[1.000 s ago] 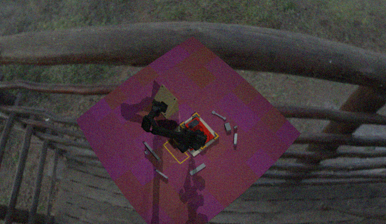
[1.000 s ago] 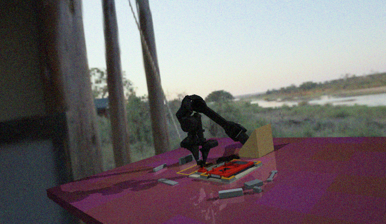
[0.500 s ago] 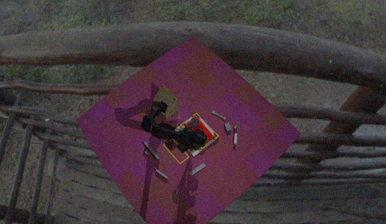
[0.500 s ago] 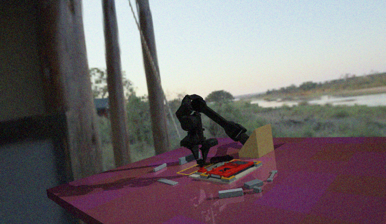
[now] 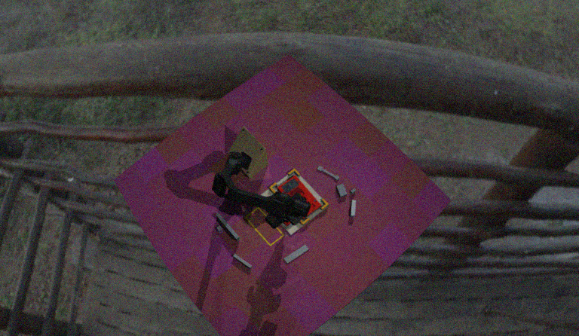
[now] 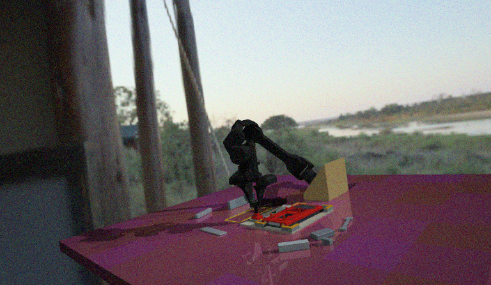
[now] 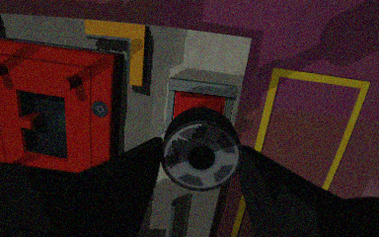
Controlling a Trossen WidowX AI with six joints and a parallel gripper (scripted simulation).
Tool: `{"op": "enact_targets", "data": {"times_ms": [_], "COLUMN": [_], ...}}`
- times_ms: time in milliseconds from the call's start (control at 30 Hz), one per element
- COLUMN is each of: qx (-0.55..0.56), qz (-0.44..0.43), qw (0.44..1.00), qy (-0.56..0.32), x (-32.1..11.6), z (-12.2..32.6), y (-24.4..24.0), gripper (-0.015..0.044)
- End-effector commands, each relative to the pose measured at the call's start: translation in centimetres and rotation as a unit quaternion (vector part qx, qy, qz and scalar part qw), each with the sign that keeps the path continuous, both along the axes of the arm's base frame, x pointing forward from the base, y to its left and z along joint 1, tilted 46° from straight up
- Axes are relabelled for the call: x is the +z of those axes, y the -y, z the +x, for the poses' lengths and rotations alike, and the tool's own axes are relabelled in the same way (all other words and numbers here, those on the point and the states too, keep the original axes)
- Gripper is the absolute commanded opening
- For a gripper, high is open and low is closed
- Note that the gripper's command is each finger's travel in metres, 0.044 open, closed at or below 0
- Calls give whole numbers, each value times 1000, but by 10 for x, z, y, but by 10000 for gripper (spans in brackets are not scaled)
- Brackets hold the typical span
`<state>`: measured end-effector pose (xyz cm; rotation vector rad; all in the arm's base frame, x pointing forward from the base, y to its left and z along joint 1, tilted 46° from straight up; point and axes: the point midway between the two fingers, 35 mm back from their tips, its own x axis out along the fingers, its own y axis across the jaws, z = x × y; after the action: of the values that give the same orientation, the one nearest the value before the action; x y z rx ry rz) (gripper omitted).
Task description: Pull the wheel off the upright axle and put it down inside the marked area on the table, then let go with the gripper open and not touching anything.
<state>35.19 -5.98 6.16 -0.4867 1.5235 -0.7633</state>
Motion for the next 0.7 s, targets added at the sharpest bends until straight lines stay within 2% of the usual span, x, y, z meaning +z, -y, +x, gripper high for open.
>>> {"op": "enact_targets", "data": {"times_ms": [0,667], "qx": [-1,0], "qz": [1,1], "qw": [1000,1000], "qy": [3,2], "x": [1,6], "z": [1,1], "y": [-2,-7], "gripper": [0,0]}}
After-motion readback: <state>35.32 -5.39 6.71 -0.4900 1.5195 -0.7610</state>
